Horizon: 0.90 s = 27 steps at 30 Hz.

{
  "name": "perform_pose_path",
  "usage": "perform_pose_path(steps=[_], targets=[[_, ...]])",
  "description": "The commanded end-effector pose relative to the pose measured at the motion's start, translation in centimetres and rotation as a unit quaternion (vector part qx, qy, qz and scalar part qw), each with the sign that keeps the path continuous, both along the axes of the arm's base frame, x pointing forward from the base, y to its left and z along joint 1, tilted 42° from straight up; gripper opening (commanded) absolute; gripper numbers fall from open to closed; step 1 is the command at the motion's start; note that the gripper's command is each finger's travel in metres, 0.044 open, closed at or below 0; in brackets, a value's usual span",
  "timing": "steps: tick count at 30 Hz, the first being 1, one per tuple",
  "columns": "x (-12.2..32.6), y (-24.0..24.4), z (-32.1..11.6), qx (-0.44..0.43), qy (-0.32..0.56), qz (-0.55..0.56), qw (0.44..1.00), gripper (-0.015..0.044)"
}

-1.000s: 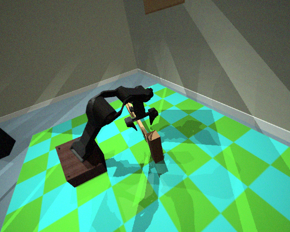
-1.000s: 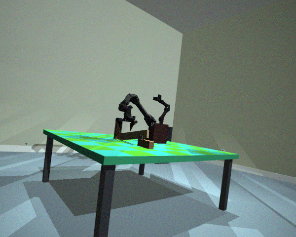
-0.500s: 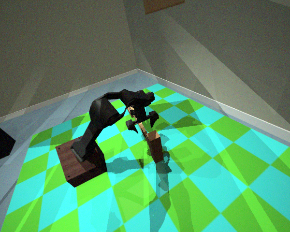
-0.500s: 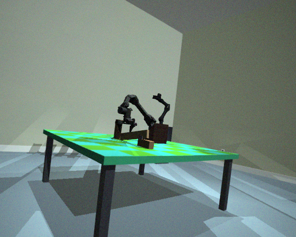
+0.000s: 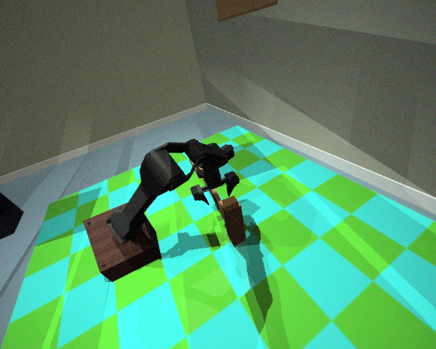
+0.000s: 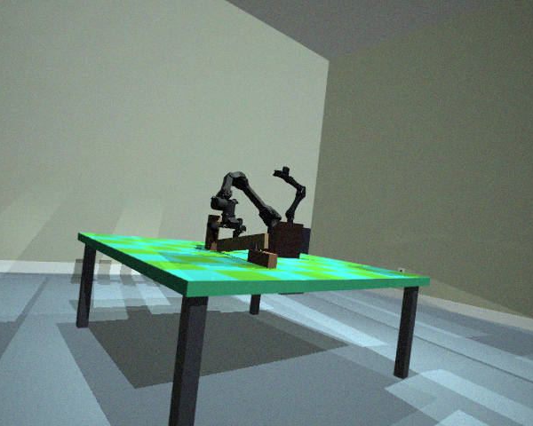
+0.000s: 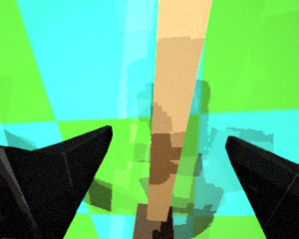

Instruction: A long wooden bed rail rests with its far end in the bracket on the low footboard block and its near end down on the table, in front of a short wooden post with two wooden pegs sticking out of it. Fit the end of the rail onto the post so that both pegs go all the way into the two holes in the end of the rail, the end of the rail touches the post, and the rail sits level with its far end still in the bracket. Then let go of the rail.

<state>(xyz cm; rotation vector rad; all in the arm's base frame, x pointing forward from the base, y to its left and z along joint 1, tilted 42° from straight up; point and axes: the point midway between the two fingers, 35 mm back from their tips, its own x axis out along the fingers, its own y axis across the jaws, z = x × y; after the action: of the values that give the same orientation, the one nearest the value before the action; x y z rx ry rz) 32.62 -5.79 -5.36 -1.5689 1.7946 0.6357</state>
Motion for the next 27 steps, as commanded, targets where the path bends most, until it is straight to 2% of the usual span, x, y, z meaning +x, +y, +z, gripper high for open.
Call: perform_pose_path(steps=[1, 12, 26, 27], targets=[[-0.2, -0.5, -0.7, -0.003, 0.005, 0.002, 1.0, 0.044], [-0.5, -1.5, -1.7, -0.004, 0.006, 0.002, 1.0, 0.044], [-0.5, -1.5, -1.7, -0.004, 0.006, 0.002, 1.0, 0.0072], [-0.5, -1.5, -1.7, -0.004, 0.006, 0.002, 1.0, 0.0066]])
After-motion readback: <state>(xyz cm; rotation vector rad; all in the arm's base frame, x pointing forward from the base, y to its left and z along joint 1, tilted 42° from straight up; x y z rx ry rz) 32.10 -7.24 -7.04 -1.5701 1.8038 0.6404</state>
